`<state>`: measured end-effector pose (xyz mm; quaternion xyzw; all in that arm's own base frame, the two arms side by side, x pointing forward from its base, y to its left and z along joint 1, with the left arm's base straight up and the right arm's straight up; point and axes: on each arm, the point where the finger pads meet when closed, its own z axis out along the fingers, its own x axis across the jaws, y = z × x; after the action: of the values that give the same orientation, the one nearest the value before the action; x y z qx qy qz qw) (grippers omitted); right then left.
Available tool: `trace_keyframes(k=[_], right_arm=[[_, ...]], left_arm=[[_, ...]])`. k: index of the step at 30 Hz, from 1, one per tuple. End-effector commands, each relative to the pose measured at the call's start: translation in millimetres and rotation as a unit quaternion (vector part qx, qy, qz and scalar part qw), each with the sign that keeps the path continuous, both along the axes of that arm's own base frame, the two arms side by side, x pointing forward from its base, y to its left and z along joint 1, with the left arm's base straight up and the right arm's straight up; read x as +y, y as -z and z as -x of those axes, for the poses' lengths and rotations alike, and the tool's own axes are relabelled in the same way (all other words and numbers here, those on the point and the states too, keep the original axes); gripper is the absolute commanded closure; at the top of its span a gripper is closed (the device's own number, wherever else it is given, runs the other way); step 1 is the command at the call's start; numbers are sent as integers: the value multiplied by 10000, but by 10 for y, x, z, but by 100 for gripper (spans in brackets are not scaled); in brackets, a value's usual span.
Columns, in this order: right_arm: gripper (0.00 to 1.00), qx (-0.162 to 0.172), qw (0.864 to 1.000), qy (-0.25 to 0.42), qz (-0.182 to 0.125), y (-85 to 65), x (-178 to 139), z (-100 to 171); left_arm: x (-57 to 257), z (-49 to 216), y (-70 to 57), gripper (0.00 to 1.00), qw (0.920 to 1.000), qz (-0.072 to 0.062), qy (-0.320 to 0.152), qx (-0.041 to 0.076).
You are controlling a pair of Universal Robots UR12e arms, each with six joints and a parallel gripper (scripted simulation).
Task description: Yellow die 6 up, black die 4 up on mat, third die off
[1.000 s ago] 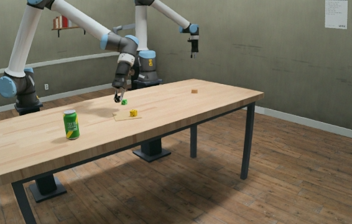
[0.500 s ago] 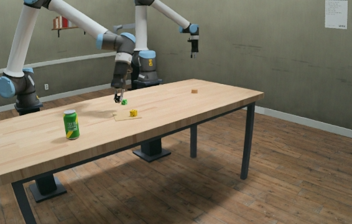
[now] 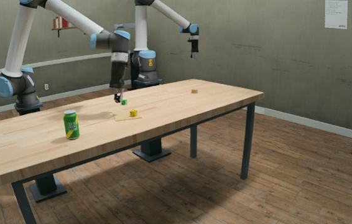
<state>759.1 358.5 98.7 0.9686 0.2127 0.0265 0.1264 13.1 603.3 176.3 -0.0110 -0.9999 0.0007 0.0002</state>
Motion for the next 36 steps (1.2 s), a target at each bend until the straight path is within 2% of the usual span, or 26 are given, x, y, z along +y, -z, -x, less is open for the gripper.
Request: trace_keyframes(k=[1, 5, 14, 25, 28, 33, 35, 36], right_arm=[[43, -2, 10000, 0, -19, -12, 5, -6], [43, 117, 9997, 9, -233, 2, -3, -4], [43, 489, 9931, 5, -1066, -9, -20, -15], [43, 558, 9909, 2, -1228, -14, -22, -18], [43, 648, 9882, 5, -1390, -2, -25, -15], [43, 872, 9789, 9, -1850, 8, -34, -17], [43, 872, 9789, 9, -1850, 8, -34, -17], [43, 913, 9766, 8, -1947, 6, -37, -19]], left_arm=[[6, -2, -8, 0, 10000, -8, 0, -2], [6, -2, -8, 0, 10000, -8, 0, -2], [6, -2, -8, 0, 10000, -8, 0, -2], [6, -2, -8, 0, 10000, -8, 0, -2], [6, -2, -8, 0, 10000, -8, 0, -2], [6, -2, -8, 0, 10000, -8, 0, -2], [6, -2, -8, 0, 10000, -8, 0, -2], [6, -2, -8, 0, 10000, -8, 0, -2]])
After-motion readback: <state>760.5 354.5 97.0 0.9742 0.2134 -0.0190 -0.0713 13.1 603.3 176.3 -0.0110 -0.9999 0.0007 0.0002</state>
